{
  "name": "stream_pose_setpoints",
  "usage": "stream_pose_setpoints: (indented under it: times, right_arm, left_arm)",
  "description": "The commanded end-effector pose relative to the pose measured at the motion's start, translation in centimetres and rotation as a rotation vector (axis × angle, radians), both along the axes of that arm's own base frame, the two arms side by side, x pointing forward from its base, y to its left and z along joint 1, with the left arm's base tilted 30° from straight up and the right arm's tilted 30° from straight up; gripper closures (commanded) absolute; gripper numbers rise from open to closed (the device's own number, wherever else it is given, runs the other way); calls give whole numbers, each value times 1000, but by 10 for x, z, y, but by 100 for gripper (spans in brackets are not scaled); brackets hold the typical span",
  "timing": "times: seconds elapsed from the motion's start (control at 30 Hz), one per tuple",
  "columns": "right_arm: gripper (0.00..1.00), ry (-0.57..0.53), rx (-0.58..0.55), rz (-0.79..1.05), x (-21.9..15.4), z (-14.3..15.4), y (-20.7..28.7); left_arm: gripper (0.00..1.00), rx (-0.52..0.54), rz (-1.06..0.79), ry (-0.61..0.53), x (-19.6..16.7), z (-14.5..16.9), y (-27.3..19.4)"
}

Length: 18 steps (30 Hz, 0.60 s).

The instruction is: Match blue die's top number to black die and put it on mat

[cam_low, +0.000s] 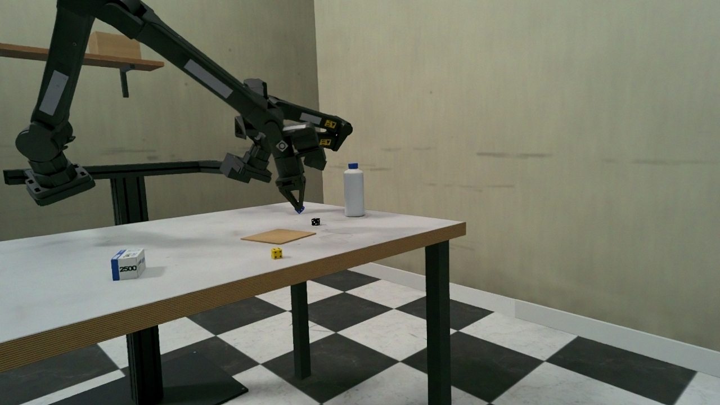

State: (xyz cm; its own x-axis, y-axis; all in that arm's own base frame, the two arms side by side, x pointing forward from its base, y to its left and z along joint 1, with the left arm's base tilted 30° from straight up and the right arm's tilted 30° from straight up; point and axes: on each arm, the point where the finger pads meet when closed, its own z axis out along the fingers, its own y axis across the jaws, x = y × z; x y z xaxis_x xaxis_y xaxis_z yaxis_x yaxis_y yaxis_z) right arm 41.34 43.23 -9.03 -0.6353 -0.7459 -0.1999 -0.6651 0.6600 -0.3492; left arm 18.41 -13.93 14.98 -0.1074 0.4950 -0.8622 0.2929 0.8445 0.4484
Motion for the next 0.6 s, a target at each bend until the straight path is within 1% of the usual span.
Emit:
stream_pose_setpoints:
  times: [0.0,0.1,0.17,0.3,0.47,0.57]
  right_arm:
    - [87,43,-34,-112,17,2,-2]
    - [87,116,-165,-198,22,10,-23]
    - [87,172,-256,-250,21,10,-36]
    - [87,261,-400,-320,18,8,-56]
    - [87,324,-513,-351,11,7,-65]
    - [87,332,-527,-354,11,8,-66]
  left_arm:
    - [0,-24,-2,-4,0,11,-3]
    - [0,-24,-2,-4,0,11,-3]
    - [0,-24,-2,-4,0,11,-3]
    - [0,-24,-2,-4,0,11,-3]
    - [0,-24,-2,-4,0,11,-3]
    - [0,-24,-2,-4,0,11,-3]
